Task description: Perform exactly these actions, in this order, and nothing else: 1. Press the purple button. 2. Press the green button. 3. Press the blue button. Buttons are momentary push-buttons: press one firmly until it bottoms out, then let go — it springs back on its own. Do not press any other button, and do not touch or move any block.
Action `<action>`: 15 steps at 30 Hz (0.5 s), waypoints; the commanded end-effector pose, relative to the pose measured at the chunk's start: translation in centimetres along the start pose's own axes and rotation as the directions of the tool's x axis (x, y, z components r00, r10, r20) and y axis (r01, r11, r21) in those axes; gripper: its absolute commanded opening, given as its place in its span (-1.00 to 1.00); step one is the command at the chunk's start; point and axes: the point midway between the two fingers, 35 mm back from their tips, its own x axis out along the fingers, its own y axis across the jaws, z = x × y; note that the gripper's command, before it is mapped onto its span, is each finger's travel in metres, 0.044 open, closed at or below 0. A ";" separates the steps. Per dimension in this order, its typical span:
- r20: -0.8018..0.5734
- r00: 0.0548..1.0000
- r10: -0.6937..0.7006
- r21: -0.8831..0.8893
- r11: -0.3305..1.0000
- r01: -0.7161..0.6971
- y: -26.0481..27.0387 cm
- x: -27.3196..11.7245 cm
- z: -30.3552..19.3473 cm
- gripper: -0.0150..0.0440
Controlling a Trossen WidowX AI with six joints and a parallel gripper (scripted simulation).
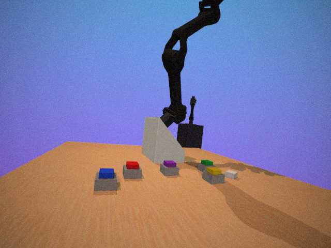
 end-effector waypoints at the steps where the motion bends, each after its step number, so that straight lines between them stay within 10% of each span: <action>1: -0.009 1.000 0.006 -0.017 1.000 -0.006 0.2 -0.1 -0.4 0.86; 15: -0.300 0.891 0.341 -0.599 0.659 -0.454 11.9 -11.7 -19.5 0.86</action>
